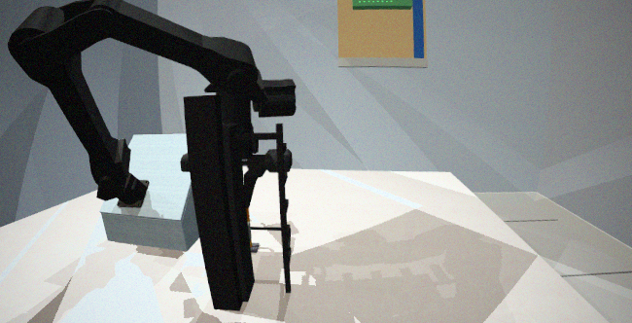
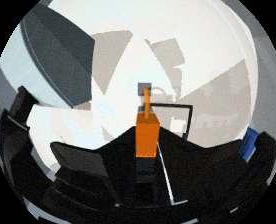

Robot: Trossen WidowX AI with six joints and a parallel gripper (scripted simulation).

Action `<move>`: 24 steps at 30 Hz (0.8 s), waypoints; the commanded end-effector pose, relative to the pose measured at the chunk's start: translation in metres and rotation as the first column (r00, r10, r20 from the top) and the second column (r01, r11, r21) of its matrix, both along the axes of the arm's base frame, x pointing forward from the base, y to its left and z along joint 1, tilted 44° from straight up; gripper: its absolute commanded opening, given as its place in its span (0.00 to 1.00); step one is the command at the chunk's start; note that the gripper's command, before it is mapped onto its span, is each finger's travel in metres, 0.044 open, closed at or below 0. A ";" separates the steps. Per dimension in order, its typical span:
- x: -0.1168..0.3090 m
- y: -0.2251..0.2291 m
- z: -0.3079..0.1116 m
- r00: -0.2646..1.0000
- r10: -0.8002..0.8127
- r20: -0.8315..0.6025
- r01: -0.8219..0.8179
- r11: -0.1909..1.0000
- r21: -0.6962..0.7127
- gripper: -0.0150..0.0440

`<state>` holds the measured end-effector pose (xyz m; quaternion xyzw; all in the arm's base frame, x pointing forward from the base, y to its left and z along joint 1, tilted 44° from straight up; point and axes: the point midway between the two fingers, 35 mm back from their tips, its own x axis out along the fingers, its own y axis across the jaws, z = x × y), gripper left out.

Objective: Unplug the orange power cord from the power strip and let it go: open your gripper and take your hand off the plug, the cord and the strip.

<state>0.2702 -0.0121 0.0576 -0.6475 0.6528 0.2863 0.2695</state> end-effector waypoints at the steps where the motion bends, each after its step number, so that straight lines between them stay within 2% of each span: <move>1: 0.001 0.008 -0.006 1.000 0.003 0.001 -0.003 1.000 0.009 0.25; 24: 0.000 0.038 -0.029 1.000 0.005 0.002 -0.005 1.000 0.013 0.25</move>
